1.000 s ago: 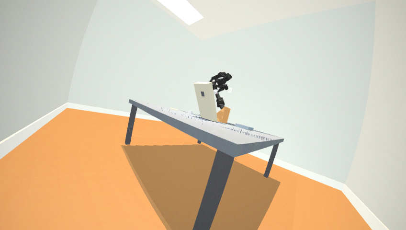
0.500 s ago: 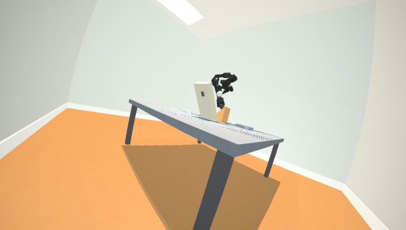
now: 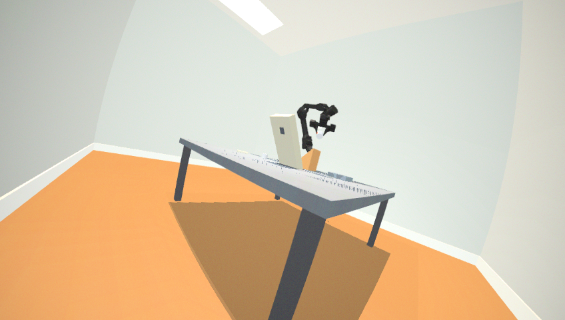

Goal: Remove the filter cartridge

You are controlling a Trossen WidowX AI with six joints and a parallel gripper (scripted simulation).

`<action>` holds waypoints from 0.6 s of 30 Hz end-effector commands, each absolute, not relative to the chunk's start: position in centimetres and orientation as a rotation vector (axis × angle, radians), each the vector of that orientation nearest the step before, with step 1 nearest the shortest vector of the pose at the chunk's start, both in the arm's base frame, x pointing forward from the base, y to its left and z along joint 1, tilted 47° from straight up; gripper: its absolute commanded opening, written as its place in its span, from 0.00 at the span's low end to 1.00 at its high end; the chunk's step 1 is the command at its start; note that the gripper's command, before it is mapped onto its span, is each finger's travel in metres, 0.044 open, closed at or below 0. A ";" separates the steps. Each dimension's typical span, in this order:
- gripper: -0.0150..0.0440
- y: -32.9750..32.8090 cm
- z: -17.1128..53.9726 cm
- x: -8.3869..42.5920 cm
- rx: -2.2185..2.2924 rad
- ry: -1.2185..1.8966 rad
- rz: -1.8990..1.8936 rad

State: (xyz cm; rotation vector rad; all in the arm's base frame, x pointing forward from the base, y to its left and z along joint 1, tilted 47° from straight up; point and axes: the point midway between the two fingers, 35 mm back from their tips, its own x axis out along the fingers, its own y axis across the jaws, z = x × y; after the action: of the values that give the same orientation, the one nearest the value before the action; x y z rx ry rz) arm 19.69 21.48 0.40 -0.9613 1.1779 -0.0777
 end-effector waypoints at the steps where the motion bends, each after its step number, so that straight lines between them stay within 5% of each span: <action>1: 0.25 23.0 -1.5 17.9 -1.051 1.227 0.083; 18: 0.25 26.9 -6.2 12.6 -1.234 1.303 0.532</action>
State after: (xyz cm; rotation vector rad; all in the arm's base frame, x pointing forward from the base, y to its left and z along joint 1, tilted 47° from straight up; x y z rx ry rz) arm 12.87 26.70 -5.97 -1.2271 1.3031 0.5052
